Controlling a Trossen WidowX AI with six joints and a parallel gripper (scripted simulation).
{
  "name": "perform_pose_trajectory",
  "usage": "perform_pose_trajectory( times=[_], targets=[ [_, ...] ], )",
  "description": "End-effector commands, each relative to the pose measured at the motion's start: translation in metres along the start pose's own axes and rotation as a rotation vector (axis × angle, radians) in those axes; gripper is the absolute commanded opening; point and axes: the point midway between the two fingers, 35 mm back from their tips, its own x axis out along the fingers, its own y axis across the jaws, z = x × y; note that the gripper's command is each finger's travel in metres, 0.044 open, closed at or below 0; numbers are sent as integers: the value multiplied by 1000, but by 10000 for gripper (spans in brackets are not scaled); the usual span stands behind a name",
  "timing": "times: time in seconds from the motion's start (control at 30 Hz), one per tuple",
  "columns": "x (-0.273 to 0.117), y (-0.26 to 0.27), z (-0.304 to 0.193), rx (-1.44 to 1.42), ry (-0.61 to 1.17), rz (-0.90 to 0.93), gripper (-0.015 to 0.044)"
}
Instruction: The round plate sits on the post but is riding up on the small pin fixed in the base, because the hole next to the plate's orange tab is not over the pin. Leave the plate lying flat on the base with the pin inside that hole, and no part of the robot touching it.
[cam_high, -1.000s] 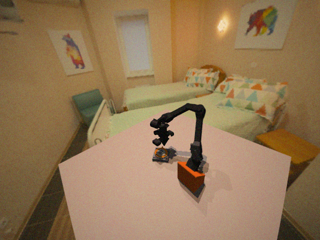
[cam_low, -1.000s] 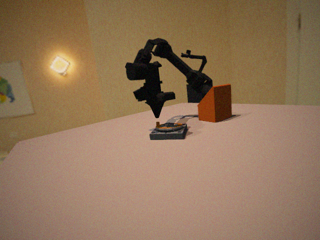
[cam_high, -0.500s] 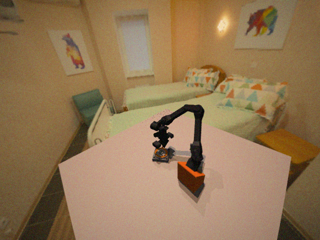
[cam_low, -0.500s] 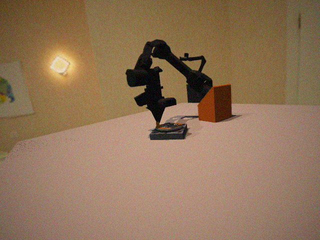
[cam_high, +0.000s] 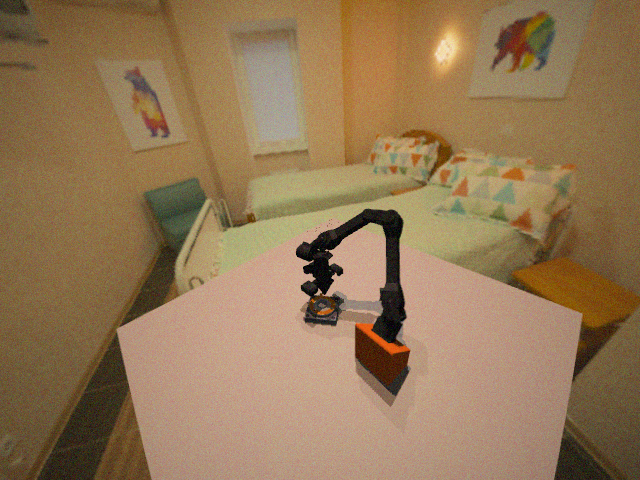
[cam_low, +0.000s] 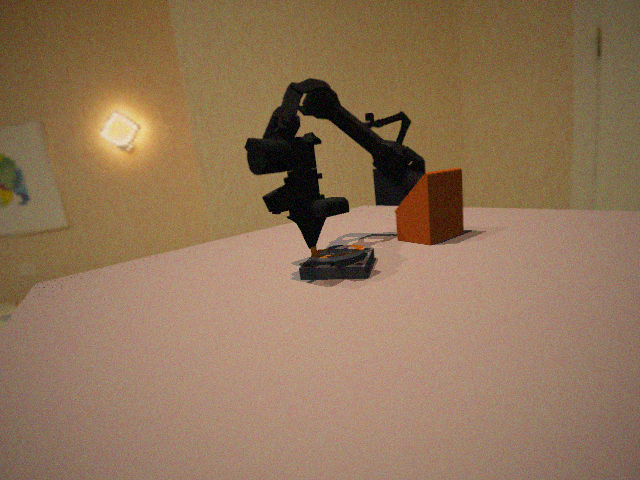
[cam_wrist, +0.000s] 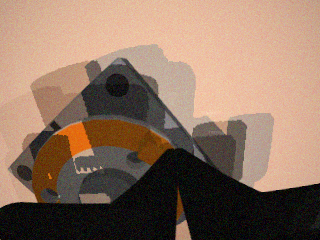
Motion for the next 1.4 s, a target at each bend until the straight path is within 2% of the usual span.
perform_pose_trajectory(
  times=[0.0,1.37],
  targets=[
    [0,6,6,4,-2,7,0],
    [-3,41,20,5,-3,9,0]
  ],
)
